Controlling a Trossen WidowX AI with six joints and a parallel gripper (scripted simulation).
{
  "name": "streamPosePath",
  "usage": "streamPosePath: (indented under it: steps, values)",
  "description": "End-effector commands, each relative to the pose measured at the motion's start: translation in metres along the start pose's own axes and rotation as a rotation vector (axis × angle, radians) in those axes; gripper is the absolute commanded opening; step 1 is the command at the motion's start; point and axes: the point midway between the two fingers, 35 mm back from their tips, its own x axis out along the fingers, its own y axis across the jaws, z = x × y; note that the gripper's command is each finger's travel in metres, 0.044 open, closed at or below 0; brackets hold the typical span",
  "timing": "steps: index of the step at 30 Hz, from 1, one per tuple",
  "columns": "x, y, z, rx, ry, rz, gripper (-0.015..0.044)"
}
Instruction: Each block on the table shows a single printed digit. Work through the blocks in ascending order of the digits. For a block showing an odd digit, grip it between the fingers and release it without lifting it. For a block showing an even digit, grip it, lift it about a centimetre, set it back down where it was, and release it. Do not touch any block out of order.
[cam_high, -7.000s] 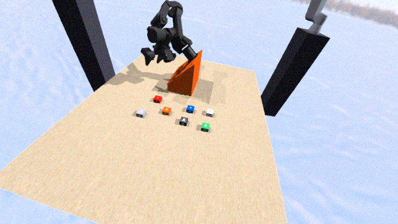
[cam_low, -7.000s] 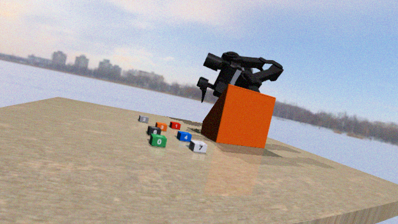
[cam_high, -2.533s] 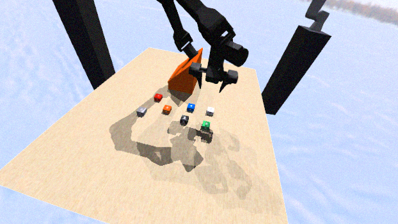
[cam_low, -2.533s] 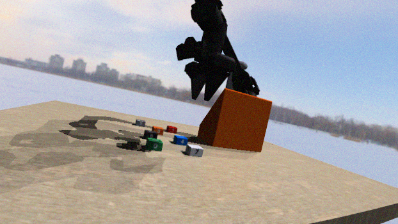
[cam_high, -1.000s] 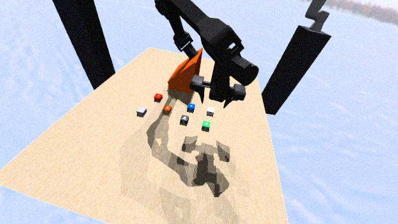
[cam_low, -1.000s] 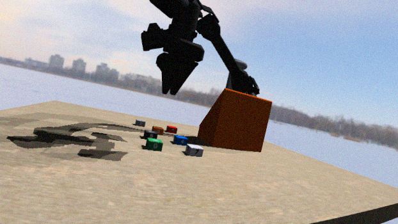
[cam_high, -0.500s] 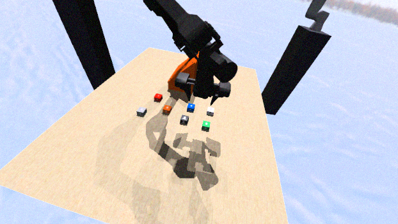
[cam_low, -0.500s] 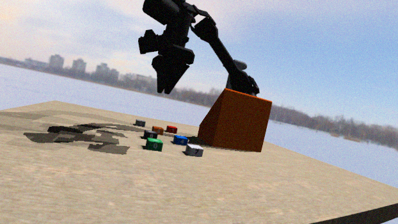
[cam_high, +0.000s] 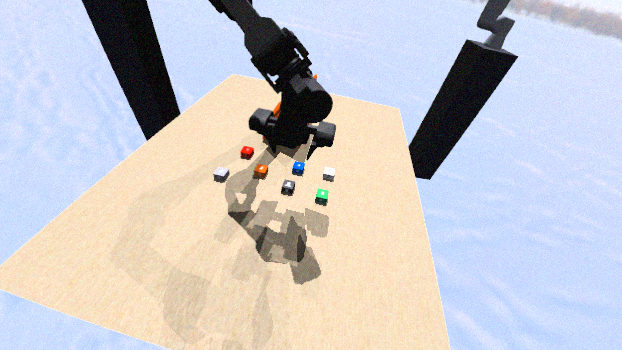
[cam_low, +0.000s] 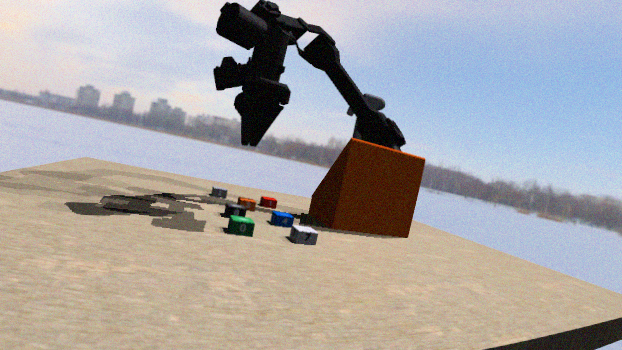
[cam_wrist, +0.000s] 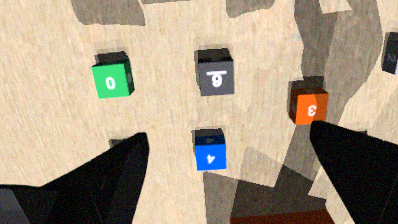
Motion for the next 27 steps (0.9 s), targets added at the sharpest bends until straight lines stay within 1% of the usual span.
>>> streamPosePath:
  steps: [1, 11, 13, 16, 22, 24, 27]
  values:
    - [0.001, -0.002, -0.001, -0.003, 0.0, -0.003, 0.04]
    - [0.001, -0.005, 0.0, -0.003, 0.0, -0.002, 0.04]
    - [-0.002, -0.027, 0.006, 0.0, -0.006, 0.009, 0.04]
    - [-0.005, -0.085, 0.015, 0.005, -0.015, 0.02, 0.04]
    - [-0.001, -0.18, 0.011, -0.001, -0.004, -0.006, 0.04]
    - [0.0, -0.194, 0.008, -0.003, 0.001, -0.013, 0.04]
    - [0.0, -0.194, 0.008, -0.004, 0.001, -0.013, 0.04]
